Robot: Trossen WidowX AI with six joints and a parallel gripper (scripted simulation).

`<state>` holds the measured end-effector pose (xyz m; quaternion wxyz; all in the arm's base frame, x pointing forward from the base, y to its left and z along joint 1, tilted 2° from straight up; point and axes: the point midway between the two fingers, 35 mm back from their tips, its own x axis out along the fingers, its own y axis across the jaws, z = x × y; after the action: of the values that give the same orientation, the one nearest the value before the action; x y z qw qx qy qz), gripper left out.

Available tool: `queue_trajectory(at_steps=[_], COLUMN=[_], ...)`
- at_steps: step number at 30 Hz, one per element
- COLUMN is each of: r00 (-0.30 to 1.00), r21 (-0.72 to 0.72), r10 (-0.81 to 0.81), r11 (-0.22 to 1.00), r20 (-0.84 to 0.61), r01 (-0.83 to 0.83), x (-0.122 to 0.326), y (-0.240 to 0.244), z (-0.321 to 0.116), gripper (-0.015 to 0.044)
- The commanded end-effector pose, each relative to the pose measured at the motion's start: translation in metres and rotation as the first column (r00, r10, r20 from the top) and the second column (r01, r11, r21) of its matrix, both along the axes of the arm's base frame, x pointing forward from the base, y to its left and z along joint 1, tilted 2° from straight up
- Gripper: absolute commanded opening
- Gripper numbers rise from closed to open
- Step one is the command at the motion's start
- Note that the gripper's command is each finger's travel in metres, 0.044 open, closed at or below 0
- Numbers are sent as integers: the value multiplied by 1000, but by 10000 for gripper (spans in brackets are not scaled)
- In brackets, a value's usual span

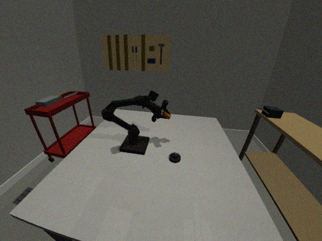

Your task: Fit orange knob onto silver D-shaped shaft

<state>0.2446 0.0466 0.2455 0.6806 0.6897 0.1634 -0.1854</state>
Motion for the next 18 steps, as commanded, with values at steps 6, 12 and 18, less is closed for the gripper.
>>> queue_trajectory(at_steps=[6, 12, 18], r00=[1000, 1000, 1000], r21=[5, 5, 6], r10=[1, 1, 2], r11=[1000, 1000, 1000], r20=[5, 9, -13], r01=[-1, -1, -2], x=[1, 0, 2], y=[0, 0, 0], z=[2, 2, -3], gripper=[0, 0, 0])
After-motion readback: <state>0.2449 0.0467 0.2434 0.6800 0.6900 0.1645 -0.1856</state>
